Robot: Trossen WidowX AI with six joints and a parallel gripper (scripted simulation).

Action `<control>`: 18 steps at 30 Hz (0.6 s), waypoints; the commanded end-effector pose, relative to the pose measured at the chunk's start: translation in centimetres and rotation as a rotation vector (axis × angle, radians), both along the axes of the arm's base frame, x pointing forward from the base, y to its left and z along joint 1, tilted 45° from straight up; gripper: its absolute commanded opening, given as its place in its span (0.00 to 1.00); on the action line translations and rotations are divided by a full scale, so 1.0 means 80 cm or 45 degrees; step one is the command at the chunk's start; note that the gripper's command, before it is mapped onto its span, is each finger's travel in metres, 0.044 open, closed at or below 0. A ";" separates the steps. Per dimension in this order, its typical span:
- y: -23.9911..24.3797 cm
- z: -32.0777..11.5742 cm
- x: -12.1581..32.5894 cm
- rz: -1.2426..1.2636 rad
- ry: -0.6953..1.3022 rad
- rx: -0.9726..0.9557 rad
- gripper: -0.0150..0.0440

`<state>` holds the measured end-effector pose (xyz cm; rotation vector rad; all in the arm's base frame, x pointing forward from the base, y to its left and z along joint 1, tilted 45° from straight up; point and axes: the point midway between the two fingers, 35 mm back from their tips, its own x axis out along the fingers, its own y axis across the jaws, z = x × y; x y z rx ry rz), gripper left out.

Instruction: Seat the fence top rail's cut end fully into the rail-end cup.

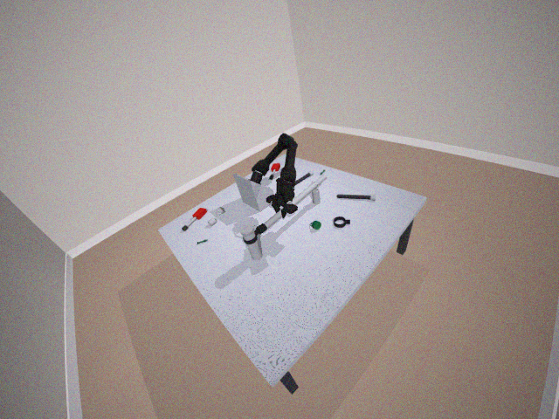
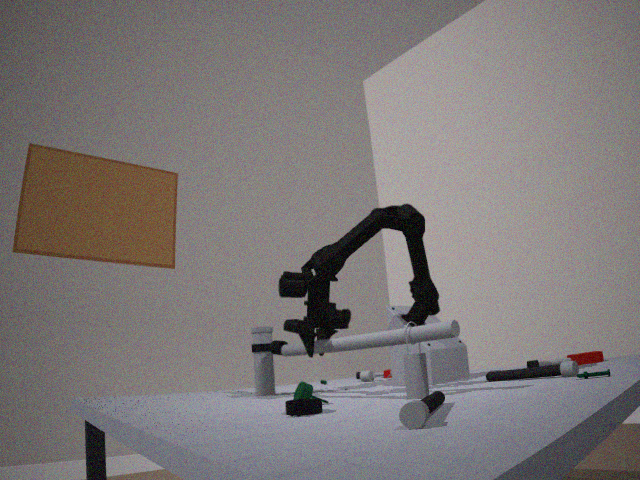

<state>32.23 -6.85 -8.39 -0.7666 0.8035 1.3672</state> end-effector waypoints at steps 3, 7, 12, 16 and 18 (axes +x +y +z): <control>-0.014 0.000 0.002 -0.008 -0.008 -0.017 0.25; -0.017 0.000 0.003 -0.008 -0.009 -0.017 0.25; -0.020 0.000 0.004 -0.008 -0.009 -0.018 0.25; -0.023 0.001 0.006 -0.008 -0.009 -0.018 0.25; -0.024 0.001 0.007 -0.008 -0.009 -0.018 0.25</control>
